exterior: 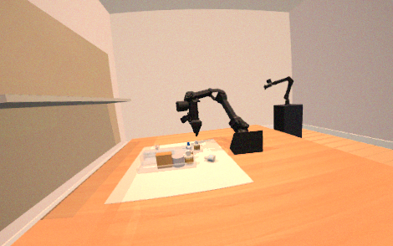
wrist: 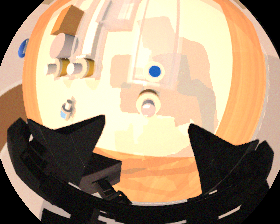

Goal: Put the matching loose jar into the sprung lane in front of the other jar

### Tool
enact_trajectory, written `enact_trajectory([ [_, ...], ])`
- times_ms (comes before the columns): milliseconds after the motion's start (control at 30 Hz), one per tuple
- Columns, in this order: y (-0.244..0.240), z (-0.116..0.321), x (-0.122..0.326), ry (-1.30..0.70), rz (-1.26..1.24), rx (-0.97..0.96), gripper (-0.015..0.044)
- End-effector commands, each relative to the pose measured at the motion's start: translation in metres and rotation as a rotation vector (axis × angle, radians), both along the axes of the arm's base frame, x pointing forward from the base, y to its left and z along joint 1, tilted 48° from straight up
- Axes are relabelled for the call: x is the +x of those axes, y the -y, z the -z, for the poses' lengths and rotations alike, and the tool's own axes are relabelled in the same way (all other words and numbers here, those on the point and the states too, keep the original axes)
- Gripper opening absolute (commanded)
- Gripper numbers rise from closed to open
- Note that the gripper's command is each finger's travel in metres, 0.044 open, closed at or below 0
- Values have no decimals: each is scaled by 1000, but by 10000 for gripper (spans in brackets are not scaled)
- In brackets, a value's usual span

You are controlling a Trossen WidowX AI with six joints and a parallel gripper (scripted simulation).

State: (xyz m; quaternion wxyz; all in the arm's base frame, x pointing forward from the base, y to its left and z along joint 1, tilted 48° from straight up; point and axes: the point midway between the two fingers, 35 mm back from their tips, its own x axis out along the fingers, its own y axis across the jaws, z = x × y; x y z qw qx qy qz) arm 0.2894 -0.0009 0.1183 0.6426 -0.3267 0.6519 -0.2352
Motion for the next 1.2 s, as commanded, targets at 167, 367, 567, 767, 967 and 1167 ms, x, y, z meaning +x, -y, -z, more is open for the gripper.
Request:
enact_trajectory([
  [167, 23, 22, 0, 11, 20, -8, 440],
  [367, 34, 32, 0, 11, 20, -9, 440],
  [567, 40, 37, 1, 11, 20, -8, 440],
  [767, 47, 44, 1, 12, 20, -9, 440],
  [967, 54, 50, 1, 12, 20, -9, 440],
  [1167, 58, 54, 1, 12, 20, -10, 414],
])
